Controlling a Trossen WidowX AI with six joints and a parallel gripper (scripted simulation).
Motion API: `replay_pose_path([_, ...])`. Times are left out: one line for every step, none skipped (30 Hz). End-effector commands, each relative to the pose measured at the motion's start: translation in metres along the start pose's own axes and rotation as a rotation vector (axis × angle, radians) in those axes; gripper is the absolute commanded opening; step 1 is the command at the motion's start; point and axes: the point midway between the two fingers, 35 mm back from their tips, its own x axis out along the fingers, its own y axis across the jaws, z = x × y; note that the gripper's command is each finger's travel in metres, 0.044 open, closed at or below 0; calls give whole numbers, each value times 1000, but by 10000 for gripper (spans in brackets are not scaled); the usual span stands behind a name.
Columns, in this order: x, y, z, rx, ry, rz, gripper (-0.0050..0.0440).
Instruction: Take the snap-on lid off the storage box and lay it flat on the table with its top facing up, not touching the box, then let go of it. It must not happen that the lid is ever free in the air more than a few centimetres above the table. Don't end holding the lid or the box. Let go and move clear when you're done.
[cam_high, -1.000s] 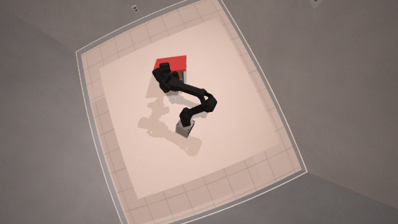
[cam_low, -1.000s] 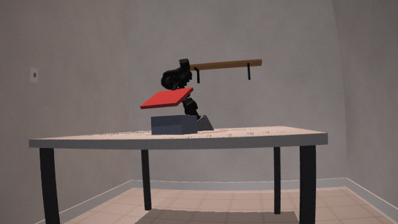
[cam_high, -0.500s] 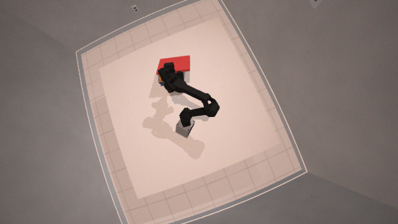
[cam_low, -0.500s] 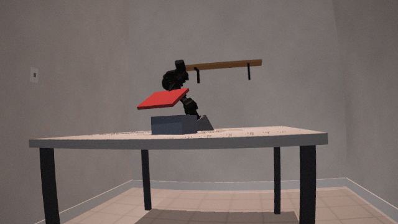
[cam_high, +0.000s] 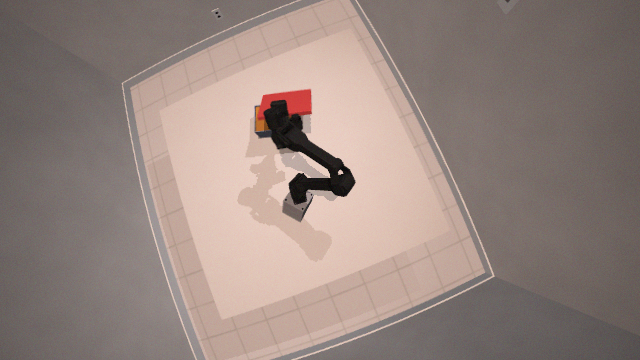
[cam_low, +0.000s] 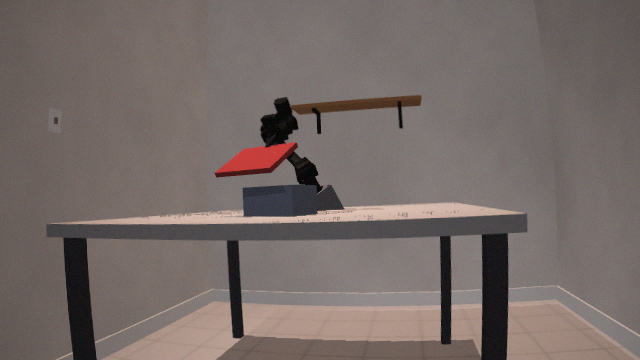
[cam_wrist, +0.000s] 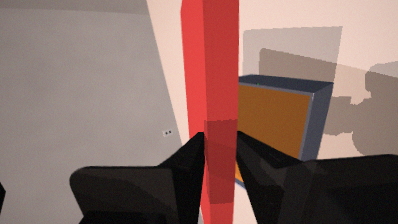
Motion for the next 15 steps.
replay_pose_path([-2, 1, 11, 7, 2, 7, -50])
replay_pose_path([-2, 1, 13, 7, 2, 7, -50])
replay_pose_path([-2, 1, 15, 7, 2, 7, -50])
replay_pose_path([-2, 1, 17, 7, 2, 7, -50])
replay_pose_path([-2, 0, 19, 7, 2, 7, -50])
replay_pose_path([-2, 0, 21, 7, 2, 7, -50])
replay_pose_path([-2, 0, 23, 7, 2, 7, -50])
replay_pose_path([-3, 0, 25, 7, 2, 7, -50])
replay_pose_path([-3, 0, 27, 7, 2, 7, -50])
replay_pose_path([-3, 0, 29, 7, 2, 7, -50])
replay_pose_path([-3, 0, 31, 7, 2, 7, -50])
replay_pose_path([-3, 0, 31, 7, 2, 7, -50])
replay_pose_path([-3, 0, 31, 7, 2, 7, -50])
replay_pose_path([-3, 0, 34, 7, 2, 7, -50])
replay_pose_path([-3, -1, 37, 7, 2, 7, -50])
